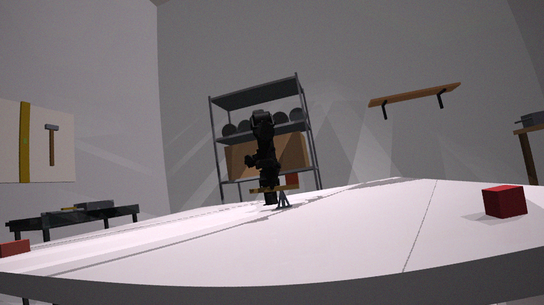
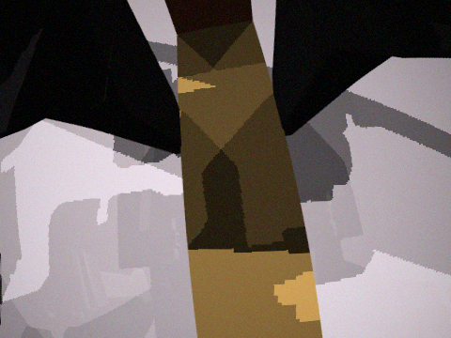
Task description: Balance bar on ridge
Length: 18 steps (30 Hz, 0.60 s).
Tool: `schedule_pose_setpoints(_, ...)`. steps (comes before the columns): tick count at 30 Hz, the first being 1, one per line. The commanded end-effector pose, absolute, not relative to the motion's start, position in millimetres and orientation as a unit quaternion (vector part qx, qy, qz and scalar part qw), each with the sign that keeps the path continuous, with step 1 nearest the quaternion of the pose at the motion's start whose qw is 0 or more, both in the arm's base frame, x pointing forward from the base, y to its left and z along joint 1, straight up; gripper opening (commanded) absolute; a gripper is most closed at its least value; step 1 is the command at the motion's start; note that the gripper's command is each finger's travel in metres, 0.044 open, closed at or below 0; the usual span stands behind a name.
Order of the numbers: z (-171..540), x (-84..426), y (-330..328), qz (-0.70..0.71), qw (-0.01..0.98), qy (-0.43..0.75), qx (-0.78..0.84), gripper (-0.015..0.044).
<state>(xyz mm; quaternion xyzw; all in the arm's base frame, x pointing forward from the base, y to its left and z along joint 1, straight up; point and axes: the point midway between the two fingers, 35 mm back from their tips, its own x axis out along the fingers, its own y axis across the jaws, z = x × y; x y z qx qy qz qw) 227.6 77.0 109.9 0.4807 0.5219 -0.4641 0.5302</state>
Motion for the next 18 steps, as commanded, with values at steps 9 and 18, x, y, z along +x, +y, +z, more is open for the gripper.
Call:
schedule_pose_setpoints(9, 107.6, 227.5, 76.7, -0.465, 0.530, 0.521, 0.481, 0.0000)
schedule_pose_setpoints(18, 106.7, 227.4, 76.6, -0.465, 0.530, 0.521, 0.481, 0.0000)
